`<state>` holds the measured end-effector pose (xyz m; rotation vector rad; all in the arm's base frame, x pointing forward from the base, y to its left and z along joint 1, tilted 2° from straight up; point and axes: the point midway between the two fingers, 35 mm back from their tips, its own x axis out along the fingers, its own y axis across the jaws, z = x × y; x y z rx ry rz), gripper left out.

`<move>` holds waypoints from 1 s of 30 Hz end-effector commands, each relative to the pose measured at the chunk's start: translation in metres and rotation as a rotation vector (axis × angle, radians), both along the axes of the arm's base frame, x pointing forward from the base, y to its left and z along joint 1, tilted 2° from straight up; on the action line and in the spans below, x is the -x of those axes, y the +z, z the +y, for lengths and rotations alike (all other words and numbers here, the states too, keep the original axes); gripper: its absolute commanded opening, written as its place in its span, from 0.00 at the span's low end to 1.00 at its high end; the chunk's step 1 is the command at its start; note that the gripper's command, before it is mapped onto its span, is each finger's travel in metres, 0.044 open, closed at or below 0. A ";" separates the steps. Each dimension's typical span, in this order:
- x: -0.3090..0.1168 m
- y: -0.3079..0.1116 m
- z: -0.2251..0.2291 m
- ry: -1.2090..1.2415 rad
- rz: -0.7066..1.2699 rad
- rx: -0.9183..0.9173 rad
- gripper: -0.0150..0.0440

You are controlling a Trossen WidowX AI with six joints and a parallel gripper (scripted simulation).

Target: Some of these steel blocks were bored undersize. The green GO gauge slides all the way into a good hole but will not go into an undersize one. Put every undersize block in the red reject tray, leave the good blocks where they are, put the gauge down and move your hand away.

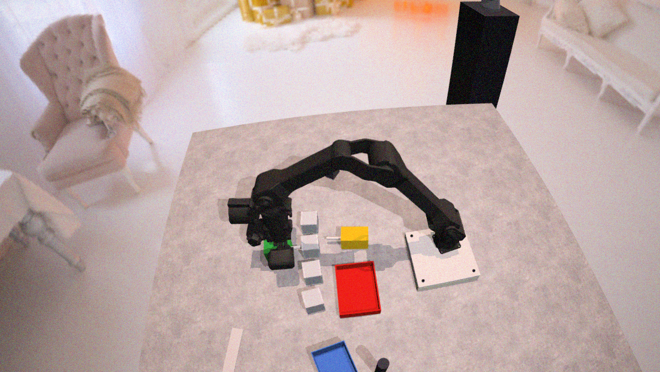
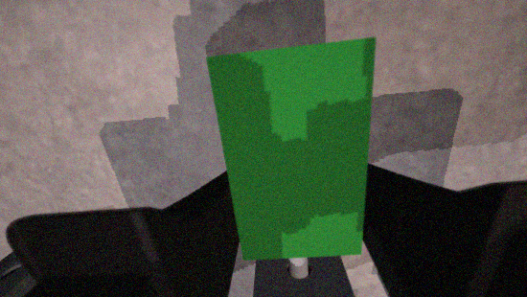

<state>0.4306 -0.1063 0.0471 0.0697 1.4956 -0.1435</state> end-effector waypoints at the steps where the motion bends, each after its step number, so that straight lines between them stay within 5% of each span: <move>1: -0.005 0.004 -0.001 -0.002 -0.018 0.003 0.25; 30: -0.013 0.005 -0.002 -0.002 -0.022 0.003 0.25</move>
